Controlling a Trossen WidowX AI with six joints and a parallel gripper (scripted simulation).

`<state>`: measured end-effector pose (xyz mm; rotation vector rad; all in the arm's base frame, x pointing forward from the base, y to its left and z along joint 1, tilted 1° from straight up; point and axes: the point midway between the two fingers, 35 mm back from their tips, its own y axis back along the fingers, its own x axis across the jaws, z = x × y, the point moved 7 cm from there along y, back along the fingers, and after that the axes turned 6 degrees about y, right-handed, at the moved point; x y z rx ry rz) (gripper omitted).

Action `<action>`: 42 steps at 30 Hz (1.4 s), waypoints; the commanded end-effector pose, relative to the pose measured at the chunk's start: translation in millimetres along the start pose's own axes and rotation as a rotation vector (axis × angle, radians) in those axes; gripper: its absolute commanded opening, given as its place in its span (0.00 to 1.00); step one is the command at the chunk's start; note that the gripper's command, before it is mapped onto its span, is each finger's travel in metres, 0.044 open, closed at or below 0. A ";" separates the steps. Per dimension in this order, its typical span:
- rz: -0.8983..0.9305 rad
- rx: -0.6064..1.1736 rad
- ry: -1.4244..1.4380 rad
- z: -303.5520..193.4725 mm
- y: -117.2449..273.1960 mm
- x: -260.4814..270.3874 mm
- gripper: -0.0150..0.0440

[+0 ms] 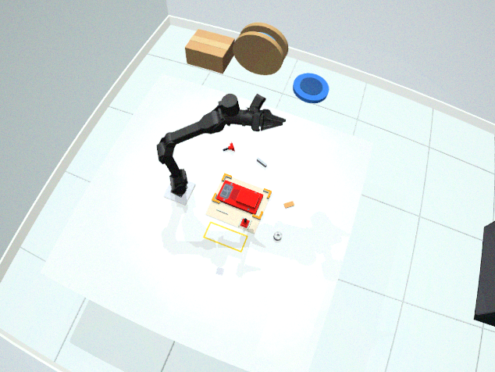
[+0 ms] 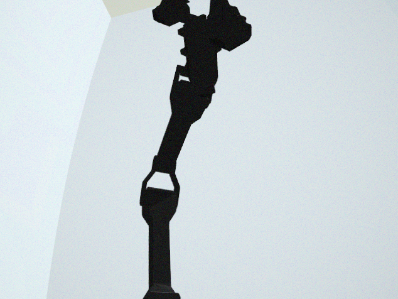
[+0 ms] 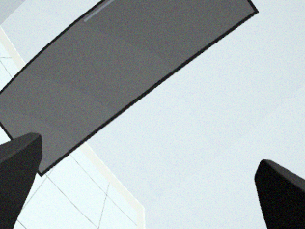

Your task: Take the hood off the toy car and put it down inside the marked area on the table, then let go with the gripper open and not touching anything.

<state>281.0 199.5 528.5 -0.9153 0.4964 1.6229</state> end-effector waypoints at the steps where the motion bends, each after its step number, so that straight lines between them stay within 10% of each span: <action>1: 0.126 0.092 -0.034 -26.4 -16.1 30.4 1.00; 42: 0.700 1.609 -0.708 -275.1 31.7 193.0 1.00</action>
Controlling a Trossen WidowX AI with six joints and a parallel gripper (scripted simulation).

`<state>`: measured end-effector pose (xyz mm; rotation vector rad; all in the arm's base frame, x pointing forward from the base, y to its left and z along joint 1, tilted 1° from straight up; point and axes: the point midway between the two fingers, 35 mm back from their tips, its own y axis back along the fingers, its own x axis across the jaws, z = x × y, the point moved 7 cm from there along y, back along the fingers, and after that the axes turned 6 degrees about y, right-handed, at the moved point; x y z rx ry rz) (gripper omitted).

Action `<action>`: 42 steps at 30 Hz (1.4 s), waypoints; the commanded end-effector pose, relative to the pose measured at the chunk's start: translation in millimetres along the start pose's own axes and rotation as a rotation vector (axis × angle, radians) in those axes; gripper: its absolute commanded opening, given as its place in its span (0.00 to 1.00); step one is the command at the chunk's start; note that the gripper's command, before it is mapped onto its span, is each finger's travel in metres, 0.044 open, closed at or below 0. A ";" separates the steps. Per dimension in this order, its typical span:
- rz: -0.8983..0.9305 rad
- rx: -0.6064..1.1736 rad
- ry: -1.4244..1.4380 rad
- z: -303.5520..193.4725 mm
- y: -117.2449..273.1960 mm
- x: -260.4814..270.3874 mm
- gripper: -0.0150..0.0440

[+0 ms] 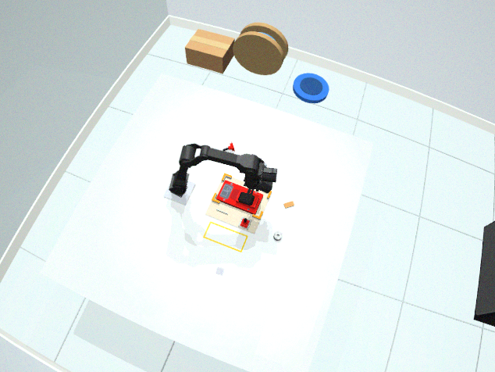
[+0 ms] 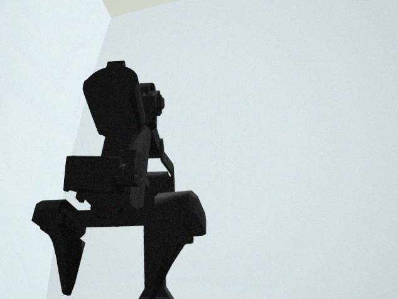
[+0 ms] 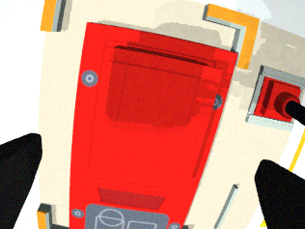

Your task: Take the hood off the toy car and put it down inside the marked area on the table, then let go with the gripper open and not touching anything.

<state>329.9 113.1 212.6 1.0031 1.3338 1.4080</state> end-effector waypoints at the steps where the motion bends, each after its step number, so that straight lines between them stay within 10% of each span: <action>1: 0.011 0.059 -0.051 -7.2 -5.9 -2.6 1.00; 42: 0.011 0.059 -0.051 -7.9 -27.1 -2.1 1.00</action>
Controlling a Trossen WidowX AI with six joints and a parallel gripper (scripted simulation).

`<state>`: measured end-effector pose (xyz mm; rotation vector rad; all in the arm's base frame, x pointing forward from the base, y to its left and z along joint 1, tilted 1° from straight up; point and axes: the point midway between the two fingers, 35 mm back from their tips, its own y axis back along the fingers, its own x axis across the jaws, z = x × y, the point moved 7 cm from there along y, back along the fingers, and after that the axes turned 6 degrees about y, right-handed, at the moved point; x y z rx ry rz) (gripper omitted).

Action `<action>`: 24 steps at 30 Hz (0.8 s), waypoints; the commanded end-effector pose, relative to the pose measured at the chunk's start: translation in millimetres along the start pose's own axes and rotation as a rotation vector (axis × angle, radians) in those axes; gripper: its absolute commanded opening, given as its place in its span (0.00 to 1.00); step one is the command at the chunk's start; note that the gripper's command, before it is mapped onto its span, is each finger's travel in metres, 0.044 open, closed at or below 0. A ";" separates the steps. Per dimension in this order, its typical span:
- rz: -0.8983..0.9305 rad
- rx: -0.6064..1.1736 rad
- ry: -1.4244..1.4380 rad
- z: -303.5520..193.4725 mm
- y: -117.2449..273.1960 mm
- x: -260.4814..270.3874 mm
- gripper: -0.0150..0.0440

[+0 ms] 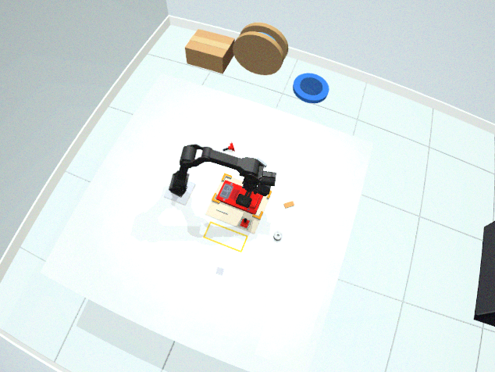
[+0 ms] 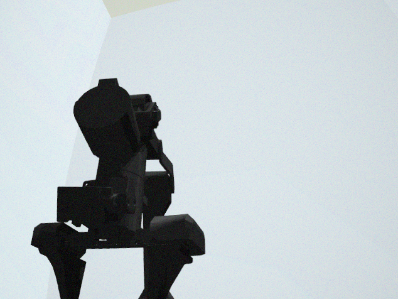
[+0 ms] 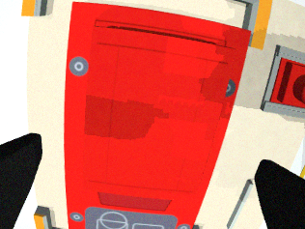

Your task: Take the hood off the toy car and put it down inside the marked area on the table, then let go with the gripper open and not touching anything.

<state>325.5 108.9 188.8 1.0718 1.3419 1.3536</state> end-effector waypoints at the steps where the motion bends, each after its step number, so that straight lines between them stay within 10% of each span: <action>1: 0.002 0.005 -0.005 -0.6 -4.5 0.1 1.00; 24: 0.002 0.005 -0.005 -1.8 -19.1 0.1 1.00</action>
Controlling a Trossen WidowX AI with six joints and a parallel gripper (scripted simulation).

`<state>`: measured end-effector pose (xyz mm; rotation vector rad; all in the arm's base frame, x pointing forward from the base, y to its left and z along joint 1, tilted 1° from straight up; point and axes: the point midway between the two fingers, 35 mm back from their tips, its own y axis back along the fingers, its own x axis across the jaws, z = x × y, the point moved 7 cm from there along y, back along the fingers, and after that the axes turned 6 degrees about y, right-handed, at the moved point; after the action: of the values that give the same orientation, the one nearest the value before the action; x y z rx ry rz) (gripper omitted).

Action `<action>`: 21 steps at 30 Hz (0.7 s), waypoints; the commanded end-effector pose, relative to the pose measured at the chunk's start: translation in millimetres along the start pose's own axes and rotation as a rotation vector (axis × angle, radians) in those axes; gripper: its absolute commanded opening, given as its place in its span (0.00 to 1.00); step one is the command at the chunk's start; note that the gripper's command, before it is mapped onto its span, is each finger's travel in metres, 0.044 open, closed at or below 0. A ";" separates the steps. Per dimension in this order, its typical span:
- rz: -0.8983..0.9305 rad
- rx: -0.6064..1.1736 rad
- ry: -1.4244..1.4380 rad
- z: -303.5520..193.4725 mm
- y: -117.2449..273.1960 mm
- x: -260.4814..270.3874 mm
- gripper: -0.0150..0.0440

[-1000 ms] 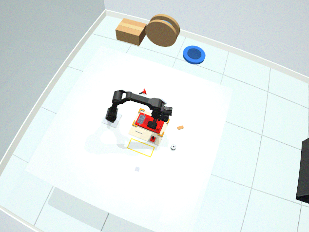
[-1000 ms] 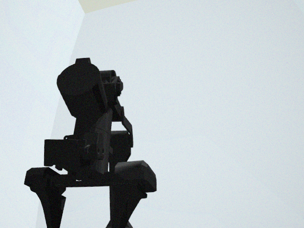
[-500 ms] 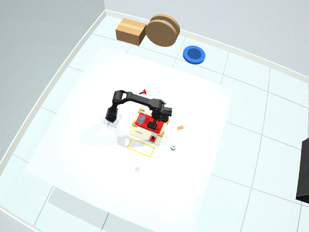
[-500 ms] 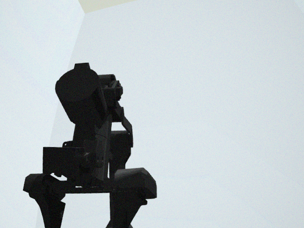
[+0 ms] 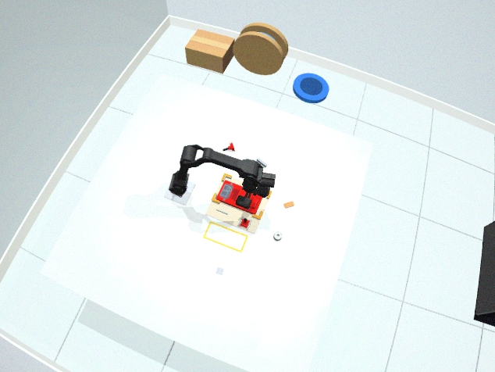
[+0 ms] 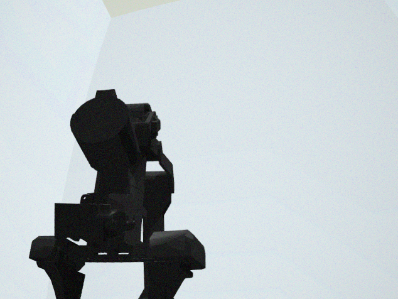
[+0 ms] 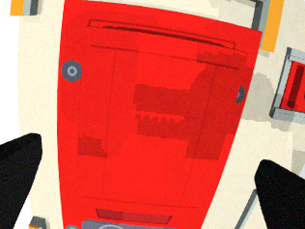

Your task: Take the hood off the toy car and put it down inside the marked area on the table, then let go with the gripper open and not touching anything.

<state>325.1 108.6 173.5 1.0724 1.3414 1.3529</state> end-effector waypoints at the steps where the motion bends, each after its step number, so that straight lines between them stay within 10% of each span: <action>1: 0.002 0.005 -0.004 -1.0 -4.4 0.0 1.00; 21: 0.002 0.005 -0.004 -3.1 -17.0 -0.2 1.00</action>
<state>323.7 107.8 160.2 1.0729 1.3410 1.3522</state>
